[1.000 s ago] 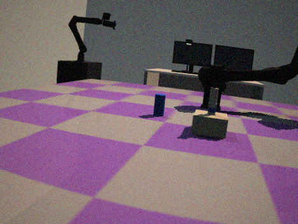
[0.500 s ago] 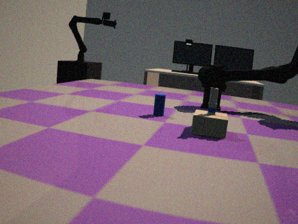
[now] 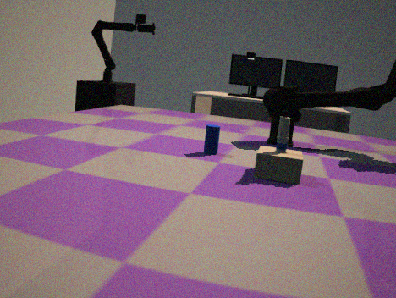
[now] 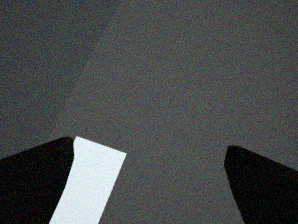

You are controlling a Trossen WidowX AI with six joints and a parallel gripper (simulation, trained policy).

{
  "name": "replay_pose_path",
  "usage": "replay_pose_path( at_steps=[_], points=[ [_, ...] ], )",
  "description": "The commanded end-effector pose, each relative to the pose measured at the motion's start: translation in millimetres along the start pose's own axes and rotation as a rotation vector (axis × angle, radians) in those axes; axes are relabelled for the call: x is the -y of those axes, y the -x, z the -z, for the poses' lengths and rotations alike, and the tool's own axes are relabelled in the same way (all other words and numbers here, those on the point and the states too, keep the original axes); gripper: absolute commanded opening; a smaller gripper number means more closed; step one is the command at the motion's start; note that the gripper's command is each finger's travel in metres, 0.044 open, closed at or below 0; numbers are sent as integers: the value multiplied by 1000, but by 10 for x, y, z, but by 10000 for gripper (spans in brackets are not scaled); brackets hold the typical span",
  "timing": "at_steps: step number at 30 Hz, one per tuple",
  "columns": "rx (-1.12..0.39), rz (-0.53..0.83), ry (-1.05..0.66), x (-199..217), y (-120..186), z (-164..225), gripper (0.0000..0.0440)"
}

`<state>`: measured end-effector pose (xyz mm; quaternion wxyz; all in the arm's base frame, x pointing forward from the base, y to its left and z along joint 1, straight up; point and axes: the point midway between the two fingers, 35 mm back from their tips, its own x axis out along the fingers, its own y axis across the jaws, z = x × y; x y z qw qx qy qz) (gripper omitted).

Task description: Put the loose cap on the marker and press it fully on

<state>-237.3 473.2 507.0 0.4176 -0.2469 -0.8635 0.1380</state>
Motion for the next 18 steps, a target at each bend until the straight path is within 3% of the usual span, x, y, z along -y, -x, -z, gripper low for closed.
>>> replay_pose_path(
  at_steps=[1, 18],
  points=[
    [-38, 1, 0, 2, -11, 45, 327],
    [-217, 54, 26, 191, 1, 327, 328]
  ],
)
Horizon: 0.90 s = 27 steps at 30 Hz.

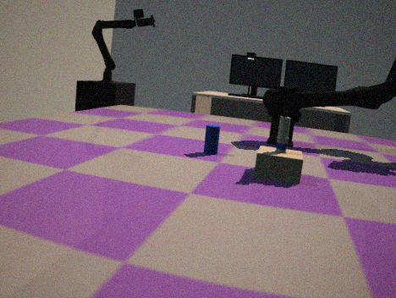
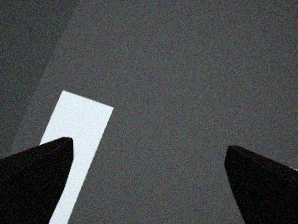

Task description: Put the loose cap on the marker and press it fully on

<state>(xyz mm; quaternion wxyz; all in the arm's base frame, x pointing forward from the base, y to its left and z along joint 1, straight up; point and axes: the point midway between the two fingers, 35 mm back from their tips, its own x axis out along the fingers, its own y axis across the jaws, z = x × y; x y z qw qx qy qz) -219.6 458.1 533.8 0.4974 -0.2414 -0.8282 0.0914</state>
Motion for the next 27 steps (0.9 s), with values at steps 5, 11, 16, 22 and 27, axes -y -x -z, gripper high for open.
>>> replay_pose_path(
  at_steps=[5, 11, 16, 22, 27],
  points=[
    [-80, 17, 5, 60, -6, 110, 329],
    [-143, 37, 9, 135, -1, 208, 329],
    [-196, 55, 12, 201, 10, 290, 329],
    [-259, 76, 16, 284, 32, 387, 329],
    [-311, 95, 18, 355, 56, 469, 330]
  ],
)
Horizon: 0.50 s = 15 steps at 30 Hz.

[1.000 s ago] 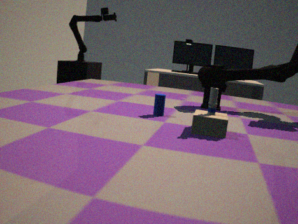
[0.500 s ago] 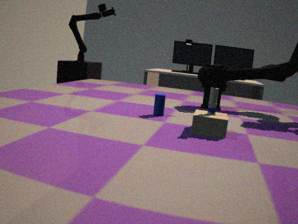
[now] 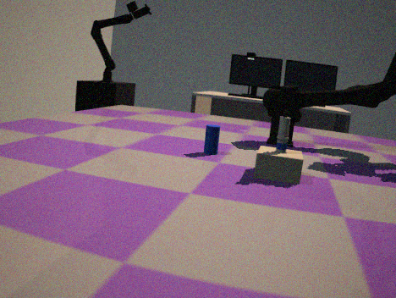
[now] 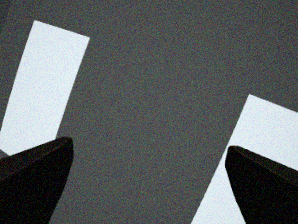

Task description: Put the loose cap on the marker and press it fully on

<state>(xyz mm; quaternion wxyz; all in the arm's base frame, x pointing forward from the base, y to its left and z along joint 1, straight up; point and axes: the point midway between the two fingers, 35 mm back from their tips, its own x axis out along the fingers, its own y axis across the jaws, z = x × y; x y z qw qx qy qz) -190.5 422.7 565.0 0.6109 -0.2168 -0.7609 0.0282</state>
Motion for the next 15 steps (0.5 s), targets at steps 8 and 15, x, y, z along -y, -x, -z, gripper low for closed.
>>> replay_pose_path(
  at_steps=[8, 15],
  points=[
    [-113, 32, 7, 135, 3, 172, 330],
    [-187, 58, 7, 247, 15, 296, 330]
  ],
)
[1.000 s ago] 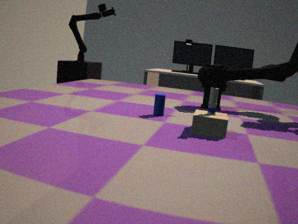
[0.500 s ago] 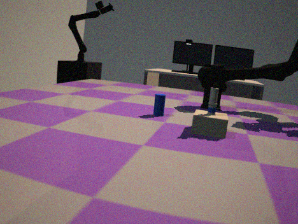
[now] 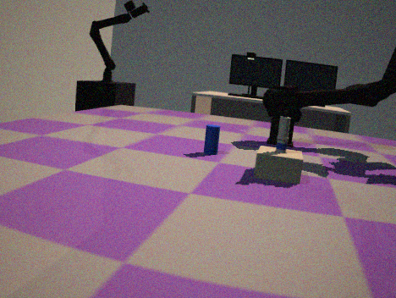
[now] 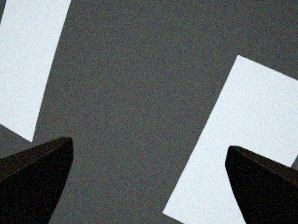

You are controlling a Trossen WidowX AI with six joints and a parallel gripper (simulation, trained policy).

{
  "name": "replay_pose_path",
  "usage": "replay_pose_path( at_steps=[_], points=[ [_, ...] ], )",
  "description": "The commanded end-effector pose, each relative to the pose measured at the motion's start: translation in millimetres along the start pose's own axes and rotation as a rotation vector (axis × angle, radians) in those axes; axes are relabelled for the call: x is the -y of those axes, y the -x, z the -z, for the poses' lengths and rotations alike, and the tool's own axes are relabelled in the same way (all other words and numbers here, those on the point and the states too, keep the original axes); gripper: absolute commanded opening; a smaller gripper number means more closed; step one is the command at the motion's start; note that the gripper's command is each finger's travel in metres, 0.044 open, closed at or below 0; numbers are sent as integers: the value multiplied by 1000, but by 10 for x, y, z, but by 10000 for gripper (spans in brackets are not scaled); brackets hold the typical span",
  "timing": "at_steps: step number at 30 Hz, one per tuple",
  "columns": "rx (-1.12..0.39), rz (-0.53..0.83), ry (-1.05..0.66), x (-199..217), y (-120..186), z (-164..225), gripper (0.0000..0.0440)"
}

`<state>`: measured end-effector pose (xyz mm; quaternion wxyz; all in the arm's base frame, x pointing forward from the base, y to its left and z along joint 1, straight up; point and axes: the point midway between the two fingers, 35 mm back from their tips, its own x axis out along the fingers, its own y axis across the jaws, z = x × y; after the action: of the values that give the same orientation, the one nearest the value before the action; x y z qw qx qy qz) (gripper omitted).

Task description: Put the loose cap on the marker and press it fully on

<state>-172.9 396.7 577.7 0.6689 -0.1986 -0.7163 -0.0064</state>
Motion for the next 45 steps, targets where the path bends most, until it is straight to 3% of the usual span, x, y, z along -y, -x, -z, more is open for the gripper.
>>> replay_pose_path(
  at_steps=[1, 45],
  points=[
    [-41, 8, 4, 42, 0, 59, 330],
    [-516, 151, -40, 864, 131, 940, 331]
  ],
)
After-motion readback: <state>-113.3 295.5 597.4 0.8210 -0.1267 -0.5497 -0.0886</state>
